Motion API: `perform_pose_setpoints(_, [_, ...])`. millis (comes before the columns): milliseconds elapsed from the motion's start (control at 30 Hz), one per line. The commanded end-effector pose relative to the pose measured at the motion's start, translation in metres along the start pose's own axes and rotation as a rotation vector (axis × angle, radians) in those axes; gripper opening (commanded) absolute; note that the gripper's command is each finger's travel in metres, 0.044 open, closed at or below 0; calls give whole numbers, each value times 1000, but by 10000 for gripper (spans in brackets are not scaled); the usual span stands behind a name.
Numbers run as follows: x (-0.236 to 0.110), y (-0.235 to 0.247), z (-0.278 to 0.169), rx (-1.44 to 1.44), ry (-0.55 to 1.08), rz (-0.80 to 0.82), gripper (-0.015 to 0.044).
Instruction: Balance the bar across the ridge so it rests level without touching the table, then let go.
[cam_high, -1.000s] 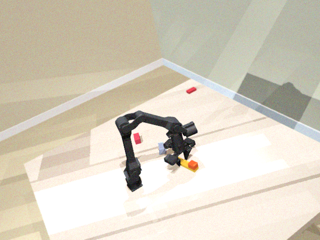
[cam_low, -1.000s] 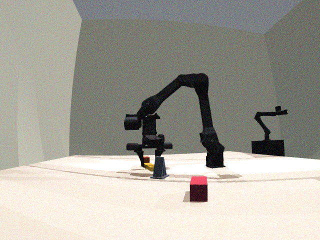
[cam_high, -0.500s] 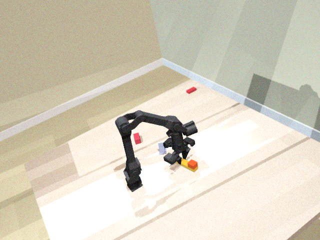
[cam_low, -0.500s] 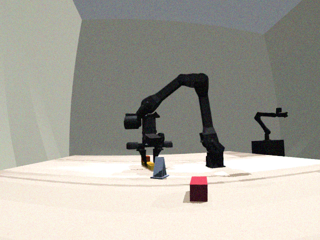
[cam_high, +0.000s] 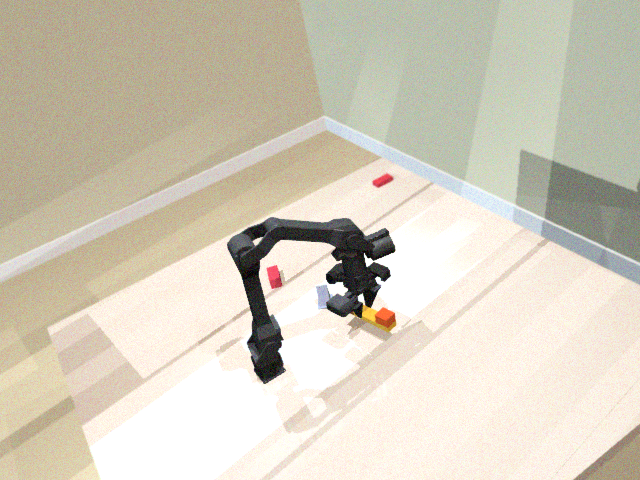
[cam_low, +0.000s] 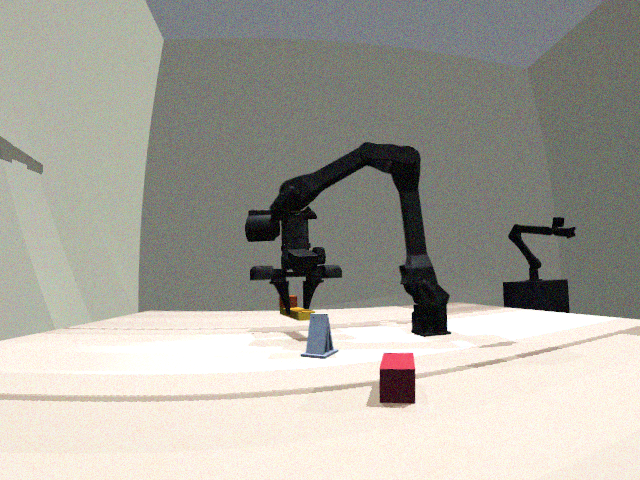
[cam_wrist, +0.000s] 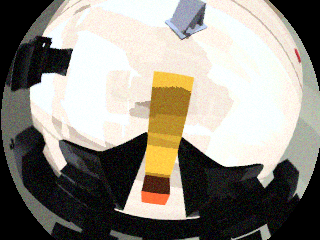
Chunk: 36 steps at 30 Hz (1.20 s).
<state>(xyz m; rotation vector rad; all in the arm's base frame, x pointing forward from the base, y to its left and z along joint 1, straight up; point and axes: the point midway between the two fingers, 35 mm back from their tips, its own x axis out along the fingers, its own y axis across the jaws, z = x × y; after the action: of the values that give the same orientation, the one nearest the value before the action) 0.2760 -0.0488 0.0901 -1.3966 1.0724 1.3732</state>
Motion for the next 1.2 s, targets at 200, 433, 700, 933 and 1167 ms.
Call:
perform_pose_setpoints(200, [-27,-1,-1,-3,7,-11,0])
perform_pose_setpoints(433, [-45,1,0,-4,7,-10,0])
perform_pose_setpoints(700, [-66,4,1,-5,8,-10,0])
perform_pose_setpoints(933, [-72,1,11,36,6,-10,0])
perform_pose_setpoints(1167, [-72,-9,37,150,3,-12,0])
